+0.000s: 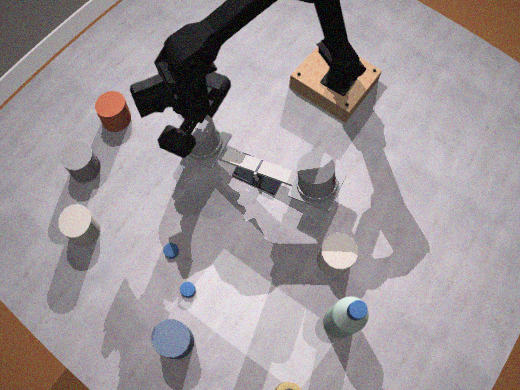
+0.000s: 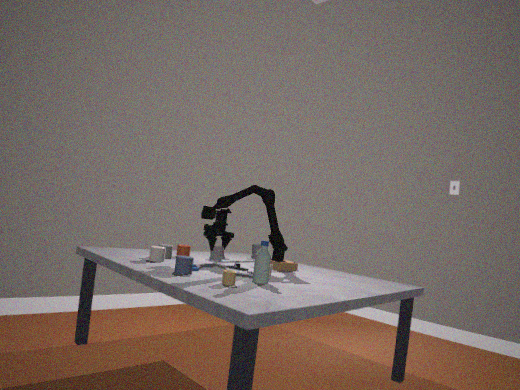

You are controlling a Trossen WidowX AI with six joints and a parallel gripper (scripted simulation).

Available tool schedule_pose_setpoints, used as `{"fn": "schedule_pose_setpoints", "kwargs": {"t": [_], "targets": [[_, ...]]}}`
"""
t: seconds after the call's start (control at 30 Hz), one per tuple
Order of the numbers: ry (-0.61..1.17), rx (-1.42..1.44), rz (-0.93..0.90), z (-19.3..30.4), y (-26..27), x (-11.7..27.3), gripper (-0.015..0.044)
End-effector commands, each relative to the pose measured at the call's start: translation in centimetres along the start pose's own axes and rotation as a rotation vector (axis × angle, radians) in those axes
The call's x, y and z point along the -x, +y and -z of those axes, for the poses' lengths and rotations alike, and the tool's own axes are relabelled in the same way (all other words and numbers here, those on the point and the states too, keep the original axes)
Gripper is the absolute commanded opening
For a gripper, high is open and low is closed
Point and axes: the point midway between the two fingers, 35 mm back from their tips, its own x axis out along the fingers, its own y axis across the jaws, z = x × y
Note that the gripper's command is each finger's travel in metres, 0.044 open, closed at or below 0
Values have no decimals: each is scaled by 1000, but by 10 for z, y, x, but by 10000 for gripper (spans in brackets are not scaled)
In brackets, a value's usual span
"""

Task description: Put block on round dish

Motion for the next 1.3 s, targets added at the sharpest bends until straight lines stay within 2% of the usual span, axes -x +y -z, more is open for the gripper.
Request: {"fn": "schedule_pose_setpoints", "kwargs": {"t": [0.0,0.4,0.53,0.73,1.1,1.27], "targets": [[-2,-4,2,0,-1,-7,440],[-2,-4,2,1,-2,-24,440],[-2,-4,2,1,-2,-24,335],[-2,-4,2,1,-2,-24,295],[-2,-4,2,0,0,-14,6],[-3,-4,2,-1,1,-8,0]]}}
